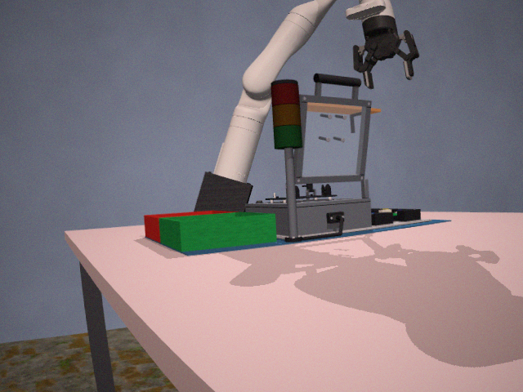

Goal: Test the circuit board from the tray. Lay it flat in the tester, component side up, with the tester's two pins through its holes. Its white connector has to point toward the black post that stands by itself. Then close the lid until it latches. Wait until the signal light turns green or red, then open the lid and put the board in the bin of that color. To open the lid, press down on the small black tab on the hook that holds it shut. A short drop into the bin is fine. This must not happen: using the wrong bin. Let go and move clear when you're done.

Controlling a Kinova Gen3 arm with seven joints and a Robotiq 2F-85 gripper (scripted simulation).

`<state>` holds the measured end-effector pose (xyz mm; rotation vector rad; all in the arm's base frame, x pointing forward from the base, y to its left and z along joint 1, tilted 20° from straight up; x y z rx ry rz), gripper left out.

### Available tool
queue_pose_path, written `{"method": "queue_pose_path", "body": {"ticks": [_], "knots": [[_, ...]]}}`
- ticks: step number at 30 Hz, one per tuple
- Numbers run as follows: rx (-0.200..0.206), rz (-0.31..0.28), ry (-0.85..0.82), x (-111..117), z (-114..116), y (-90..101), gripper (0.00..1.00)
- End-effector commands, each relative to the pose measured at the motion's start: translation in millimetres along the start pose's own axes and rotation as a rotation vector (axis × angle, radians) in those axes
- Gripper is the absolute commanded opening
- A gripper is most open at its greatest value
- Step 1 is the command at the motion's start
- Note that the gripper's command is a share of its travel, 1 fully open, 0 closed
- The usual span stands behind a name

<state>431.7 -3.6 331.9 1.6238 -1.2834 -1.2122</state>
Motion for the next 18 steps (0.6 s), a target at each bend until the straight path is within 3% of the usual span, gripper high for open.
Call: {"method": "queue_pose_path", "body": {"ticks": [1,18], "knots": [[-0.005,-0.001,-0.033,1.0,2.2,4.8,1.00],[-0.015,-0.003,-0.091,3.1,7.2,9.3,1.00]]}}
Point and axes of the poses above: the point where the finger pads meet when closed, its own y axis back along the fingers, its own z axis across the jaws, x = y × z, the point moved 4 cm from there along y, back along the fingers, and after that the axes turned 9 degrees about -y, right-handed, at the moved point
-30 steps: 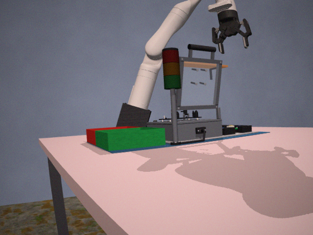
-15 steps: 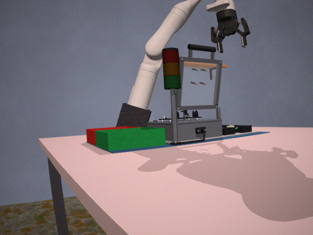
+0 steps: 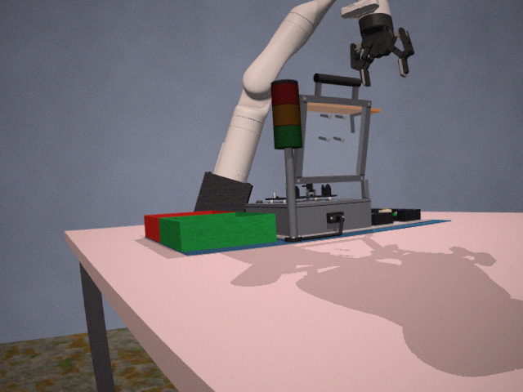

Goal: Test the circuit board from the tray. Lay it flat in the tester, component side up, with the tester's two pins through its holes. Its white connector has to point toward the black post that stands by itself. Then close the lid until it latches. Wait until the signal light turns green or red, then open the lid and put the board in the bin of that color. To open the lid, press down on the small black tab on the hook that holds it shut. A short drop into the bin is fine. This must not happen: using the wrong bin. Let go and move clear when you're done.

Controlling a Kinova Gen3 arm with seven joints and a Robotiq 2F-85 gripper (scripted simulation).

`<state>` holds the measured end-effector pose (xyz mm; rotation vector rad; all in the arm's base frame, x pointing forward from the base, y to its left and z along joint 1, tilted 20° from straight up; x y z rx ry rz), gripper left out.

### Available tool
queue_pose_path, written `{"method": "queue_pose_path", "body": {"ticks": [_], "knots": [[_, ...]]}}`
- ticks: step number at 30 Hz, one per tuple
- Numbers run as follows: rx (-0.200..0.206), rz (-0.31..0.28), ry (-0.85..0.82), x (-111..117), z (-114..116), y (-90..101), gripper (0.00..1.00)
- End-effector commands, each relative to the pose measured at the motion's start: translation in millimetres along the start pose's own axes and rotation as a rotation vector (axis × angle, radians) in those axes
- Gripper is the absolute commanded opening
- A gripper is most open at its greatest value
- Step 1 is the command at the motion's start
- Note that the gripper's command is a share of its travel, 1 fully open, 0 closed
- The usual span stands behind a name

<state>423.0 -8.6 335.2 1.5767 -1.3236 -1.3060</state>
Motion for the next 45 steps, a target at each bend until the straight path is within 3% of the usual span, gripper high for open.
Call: {"method": "queue_pose_path", "body": {"ticks": [1,45], "knots": [[-0.005,-0.001,-0.030,0.6,2.2,4.6,1.00],[-0.054,-0.006,-0.308,10.0,25.7,26.0,1.00]]}}
Point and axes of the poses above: the point where the finger pads meet when closed, its own y axis back along the fingers, its own z axis across the jaws, x = y × z, the point moved 4 cm from there along y, back along the fingers, and after that the axes turned 9 degrees about -y, right-handed, at the moved point
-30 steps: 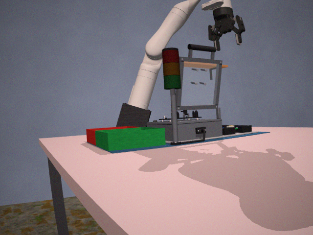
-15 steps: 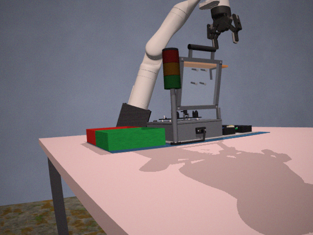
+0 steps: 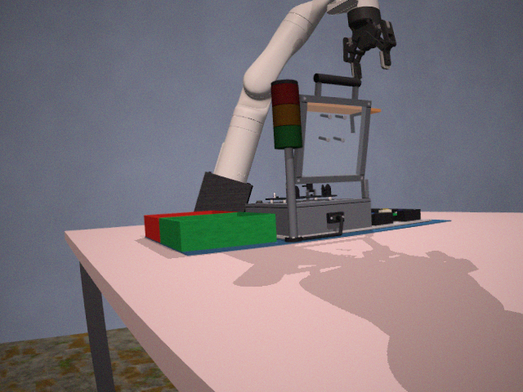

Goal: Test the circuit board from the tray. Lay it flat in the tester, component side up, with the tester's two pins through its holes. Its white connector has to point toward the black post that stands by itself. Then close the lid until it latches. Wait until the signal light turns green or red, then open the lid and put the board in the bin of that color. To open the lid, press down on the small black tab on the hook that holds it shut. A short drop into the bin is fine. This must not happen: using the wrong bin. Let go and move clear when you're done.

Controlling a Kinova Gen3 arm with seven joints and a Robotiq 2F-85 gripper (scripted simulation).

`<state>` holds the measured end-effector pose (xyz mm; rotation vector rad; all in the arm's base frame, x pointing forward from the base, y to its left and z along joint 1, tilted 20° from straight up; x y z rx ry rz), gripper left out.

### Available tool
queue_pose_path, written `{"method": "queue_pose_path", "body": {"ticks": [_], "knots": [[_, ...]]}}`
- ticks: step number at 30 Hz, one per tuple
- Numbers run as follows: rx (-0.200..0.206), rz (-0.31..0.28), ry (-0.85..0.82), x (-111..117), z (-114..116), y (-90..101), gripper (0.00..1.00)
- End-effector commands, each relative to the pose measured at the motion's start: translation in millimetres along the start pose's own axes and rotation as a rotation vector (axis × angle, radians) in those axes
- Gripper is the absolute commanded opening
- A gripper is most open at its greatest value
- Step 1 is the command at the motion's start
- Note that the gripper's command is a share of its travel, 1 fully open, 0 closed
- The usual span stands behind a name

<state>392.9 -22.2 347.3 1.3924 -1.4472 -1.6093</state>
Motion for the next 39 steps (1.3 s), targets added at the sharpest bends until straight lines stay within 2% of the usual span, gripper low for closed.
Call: {"method": "queue_pose_path", "body": {"ticks": [1,39], "knots": [[-0.004,0.000,-0.020,-0.1,2.0,3.7,1.00],[-0.008,0.000,-0.039,0.8,3.4,5.1,1.00]]}}
Point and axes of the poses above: the point where the finger pads meet when closed, its own y axis back along the fingers, its own z axis across the jaws, x = y × z, the point moved 4 cm from there along y, back along the fingers, and after that the axes turned 9 degrees about -y, right-handed, at the moved point
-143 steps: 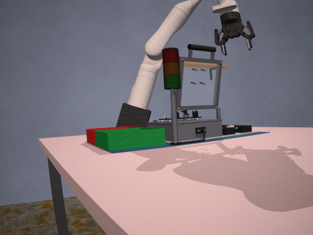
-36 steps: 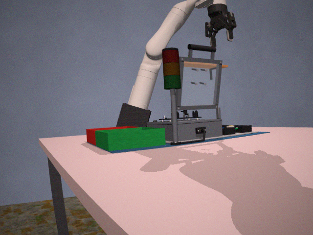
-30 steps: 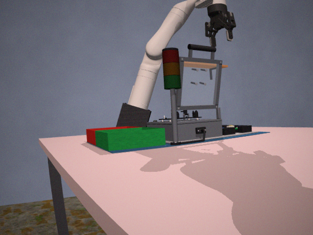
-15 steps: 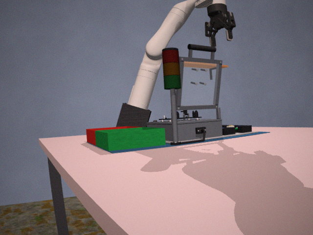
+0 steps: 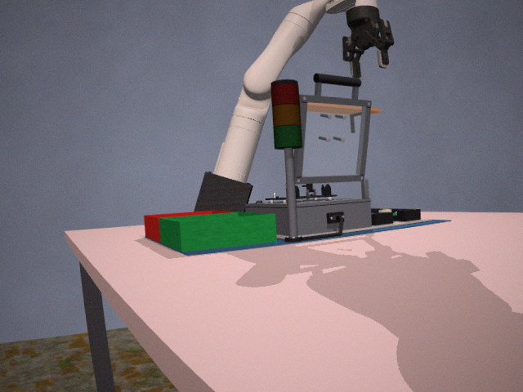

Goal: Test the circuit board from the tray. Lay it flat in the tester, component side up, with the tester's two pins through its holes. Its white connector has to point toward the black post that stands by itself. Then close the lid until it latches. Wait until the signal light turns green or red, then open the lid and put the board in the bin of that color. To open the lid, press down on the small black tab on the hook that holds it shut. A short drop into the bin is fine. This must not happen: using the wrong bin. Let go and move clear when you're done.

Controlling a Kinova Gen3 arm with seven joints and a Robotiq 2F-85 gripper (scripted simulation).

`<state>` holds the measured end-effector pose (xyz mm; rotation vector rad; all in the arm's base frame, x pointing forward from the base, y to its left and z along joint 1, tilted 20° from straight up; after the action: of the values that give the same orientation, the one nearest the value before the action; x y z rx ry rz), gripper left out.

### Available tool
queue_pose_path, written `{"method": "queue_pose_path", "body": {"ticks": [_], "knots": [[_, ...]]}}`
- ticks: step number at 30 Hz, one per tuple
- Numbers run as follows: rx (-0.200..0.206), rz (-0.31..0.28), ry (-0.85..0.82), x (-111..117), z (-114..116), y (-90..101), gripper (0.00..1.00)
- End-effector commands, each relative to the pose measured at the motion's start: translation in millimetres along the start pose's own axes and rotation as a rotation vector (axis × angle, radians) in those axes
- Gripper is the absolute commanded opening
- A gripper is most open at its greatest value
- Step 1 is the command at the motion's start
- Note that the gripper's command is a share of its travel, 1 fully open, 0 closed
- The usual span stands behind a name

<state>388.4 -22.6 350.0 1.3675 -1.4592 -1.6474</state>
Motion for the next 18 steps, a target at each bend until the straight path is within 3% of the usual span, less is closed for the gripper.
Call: {"method": "queue_pose_path", "body": {"ticks": [1,18], "knots": [[0.000,0.002,-0.003,0.0,-0.3,1.4,1.00],[0.000,0.002,-0.003,2.4,-2.5,1.5,1.00]]}}
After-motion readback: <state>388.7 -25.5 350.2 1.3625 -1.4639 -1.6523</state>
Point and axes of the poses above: the point where the finger pads meet when closed, its own y axis back along the fingers, its own z axis across the jaws, x = y × z, the point moved 4 cm from there along y, back along the fingers, and after that the axes turned 9 degrees about -y, right-handed, at the moved point
